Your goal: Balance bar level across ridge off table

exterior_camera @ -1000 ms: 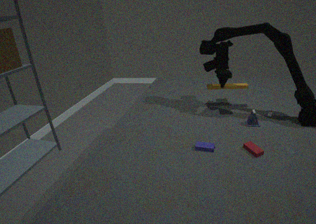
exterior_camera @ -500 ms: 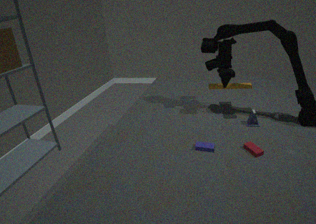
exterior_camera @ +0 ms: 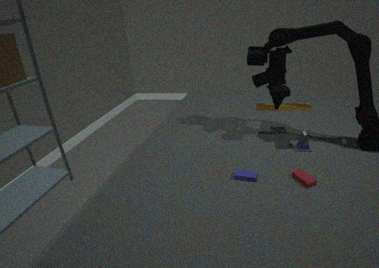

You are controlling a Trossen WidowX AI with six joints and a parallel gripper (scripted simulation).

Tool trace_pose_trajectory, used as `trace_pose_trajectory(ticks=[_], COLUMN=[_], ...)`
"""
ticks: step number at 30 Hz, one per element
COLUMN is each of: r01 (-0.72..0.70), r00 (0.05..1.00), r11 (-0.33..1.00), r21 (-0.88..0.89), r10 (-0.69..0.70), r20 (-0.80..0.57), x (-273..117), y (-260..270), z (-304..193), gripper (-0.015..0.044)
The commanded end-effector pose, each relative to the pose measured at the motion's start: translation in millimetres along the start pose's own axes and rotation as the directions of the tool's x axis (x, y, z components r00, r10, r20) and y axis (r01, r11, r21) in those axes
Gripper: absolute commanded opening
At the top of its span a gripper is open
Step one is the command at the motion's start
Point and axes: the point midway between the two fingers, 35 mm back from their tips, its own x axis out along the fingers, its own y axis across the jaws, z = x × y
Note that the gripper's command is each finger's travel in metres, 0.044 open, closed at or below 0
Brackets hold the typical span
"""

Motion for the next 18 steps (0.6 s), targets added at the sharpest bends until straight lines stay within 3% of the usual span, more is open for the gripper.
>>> trace_pose_trajectory(ticks=[1, 18], r01=[-0.005, -0.011], r00=[1.000, 1.000], r11=[1.000, 0.999], r21=[0.012, 0.045], r10=[0.005, 0.011], r20=[-0.001, -0.005], x=[1, 4], y=[14, 67], z=[-7, -44], gripper=[0.0000, 0.0000])
